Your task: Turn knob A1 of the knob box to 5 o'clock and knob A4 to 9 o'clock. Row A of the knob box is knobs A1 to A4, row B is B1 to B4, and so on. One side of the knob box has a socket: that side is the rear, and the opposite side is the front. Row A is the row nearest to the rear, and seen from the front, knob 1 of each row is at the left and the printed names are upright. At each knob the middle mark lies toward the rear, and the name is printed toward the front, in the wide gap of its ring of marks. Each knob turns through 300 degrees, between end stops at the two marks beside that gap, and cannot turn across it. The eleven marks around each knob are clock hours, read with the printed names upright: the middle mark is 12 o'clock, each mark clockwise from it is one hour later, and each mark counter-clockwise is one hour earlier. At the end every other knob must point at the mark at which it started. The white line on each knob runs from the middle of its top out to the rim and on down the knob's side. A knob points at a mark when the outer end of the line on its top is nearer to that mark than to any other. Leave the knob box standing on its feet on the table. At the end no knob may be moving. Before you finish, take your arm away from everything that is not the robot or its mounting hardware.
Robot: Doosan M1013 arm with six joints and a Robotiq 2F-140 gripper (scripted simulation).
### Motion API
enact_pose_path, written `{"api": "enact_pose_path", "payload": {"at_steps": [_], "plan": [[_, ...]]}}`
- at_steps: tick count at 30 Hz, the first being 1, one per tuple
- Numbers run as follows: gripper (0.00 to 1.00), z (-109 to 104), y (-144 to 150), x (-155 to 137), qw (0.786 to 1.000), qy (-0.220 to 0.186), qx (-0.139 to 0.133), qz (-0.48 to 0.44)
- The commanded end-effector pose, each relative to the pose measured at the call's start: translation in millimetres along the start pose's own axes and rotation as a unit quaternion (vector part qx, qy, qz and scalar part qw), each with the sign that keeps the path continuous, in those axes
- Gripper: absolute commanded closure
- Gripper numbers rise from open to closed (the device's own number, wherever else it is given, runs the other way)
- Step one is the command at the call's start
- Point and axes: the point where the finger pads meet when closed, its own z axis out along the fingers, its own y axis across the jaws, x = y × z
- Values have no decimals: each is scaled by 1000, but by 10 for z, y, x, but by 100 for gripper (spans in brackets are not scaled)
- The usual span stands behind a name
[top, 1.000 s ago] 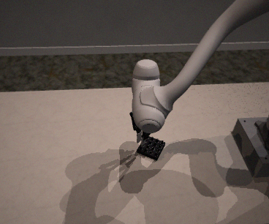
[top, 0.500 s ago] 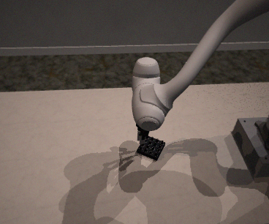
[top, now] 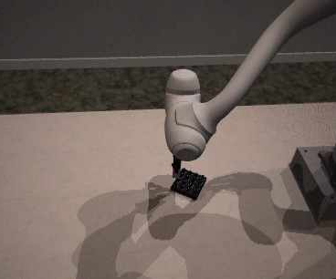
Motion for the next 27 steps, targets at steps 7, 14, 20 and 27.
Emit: {"api": "enact_pose_path", "payload": {"at_steps": [7, 14, 20, 27], "plan": [[88, -28, 0, 0, 995, -1, 6, 97], [88, -28, 0, 0, 995, -1, 6, 97], [88, -28, 0, 0, 995, -1, 6, 97], [88, -28, 0, 0, 995, -1, 6, 97]]}}
